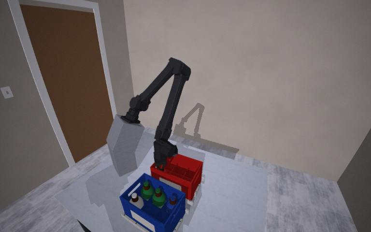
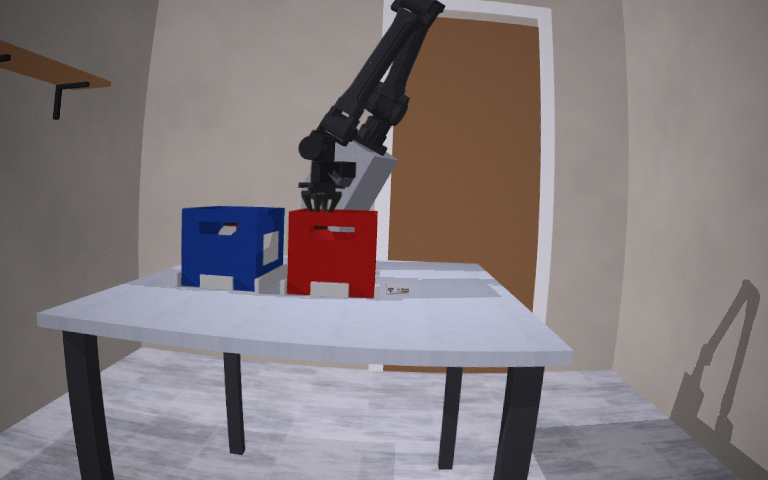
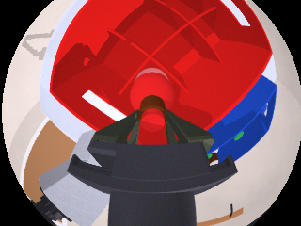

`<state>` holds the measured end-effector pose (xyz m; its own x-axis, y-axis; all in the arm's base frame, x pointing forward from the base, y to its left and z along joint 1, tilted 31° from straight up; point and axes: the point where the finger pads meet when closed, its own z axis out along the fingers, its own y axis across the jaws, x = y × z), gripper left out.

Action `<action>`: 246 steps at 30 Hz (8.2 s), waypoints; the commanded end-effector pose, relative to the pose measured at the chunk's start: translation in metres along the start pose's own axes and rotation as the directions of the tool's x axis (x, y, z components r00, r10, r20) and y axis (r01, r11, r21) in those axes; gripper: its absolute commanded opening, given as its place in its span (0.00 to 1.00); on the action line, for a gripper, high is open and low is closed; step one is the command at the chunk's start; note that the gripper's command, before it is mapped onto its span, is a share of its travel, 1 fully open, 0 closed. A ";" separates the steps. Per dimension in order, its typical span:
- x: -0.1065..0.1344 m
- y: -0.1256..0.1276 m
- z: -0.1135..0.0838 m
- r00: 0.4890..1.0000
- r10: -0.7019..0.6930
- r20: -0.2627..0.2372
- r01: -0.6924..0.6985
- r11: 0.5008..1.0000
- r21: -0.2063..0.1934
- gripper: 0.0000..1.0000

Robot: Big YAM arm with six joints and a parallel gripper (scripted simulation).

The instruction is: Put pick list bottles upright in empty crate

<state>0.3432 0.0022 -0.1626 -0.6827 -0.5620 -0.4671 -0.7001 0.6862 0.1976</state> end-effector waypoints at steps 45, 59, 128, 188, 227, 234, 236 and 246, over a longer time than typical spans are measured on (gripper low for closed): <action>-0.001 -0.011 0.003 1.000 0.009 0.007 -0.009 1.000 0.019 0.61; 0.002 -0.013 0.001 1.000 0.008 0.009 -0.008 1.000 0.023 0.61; 0.005 -0.002 -0.083 1.000 0.004 -0.002 -0.004 1.000 -0.007 0.61; 0.019 -0.100 -0.088 1.000 0.001 0.008 -0.001 1.000 0.018 0.61; 0.032 -0.180 -0.073 1.000 -0.017 0.004 0.017 1.000 0.015 0.61; 0.032 -0.179 -0.066 1.000 -0.013 0.005 0.013 1.000 0.013 0.61; 0.032 -0.179 -0.063 1.000 -0.013 0.005 0.013 1.000 0.013 0.61; 0.031 -0.180 -0.053 1.000 -0.014 0.006 0.014 1.000 0.015 0.61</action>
<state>0.4251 -0.1687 -0.1595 -0.6760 -0.5652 -0.4728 -0.7024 0.6882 0.1817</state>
